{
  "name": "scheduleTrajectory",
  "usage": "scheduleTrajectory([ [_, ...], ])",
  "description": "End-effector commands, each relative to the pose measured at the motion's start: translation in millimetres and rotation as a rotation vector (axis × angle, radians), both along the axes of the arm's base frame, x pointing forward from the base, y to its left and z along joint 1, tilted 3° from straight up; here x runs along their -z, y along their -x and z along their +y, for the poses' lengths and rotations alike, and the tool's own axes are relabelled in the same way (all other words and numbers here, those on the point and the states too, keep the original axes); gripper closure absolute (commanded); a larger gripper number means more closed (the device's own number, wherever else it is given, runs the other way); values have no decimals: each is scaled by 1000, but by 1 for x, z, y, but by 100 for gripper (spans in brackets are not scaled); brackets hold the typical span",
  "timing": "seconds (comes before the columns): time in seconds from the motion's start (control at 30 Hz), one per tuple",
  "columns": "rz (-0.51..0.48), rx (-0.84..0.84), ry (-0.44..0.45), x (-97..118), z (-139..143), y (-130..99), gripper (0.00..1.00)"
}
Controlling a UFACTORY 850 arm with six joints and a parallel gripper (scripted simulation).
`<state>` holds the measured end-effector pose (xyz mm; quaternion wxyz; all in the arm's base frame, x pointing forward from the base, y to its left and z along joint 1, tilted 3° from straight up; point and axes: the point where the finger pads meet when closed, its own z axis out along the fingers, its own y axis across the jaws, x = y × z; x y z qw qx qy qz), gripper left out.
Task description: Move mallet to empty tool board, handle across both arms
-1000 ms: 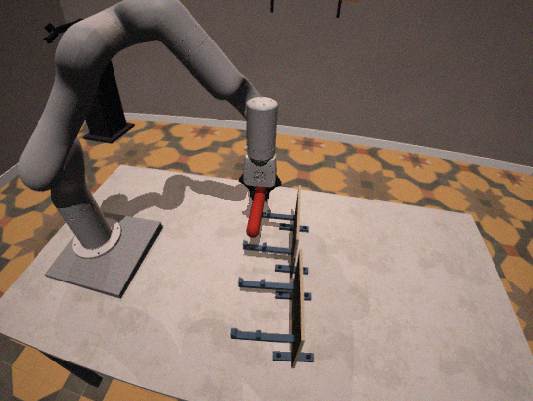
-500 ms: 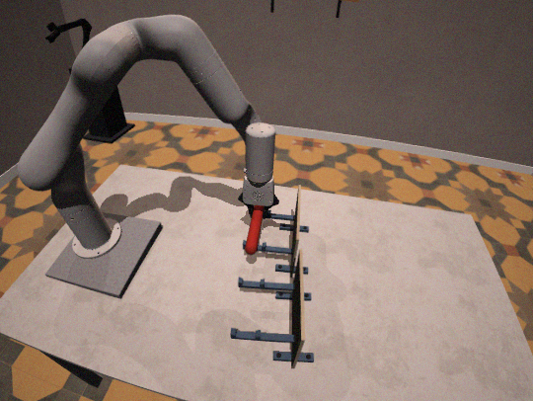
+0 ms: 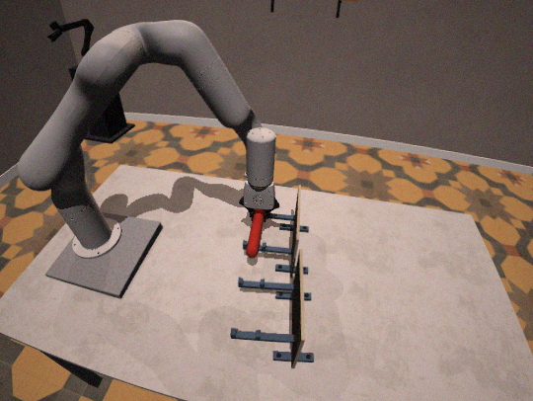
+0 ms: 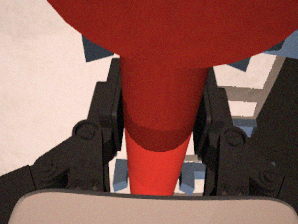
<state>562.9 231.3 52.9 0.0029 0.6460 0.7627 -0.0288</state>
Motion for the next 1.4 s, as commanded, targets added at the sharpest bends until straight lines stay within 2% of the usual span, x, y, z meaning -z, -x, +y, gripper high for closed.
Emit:
scheduleTrajectory([
  [0.0, -2, 0, -1, 4, 0, -1, 100],
  [0.43, -2, 0, -1, 4, 0, -1, 100],
  [0.47, -2, 0, -1, 4, 0, -1, 0],
  [1.37, -2, 0, -1, 4, 0, -1, 0],
])
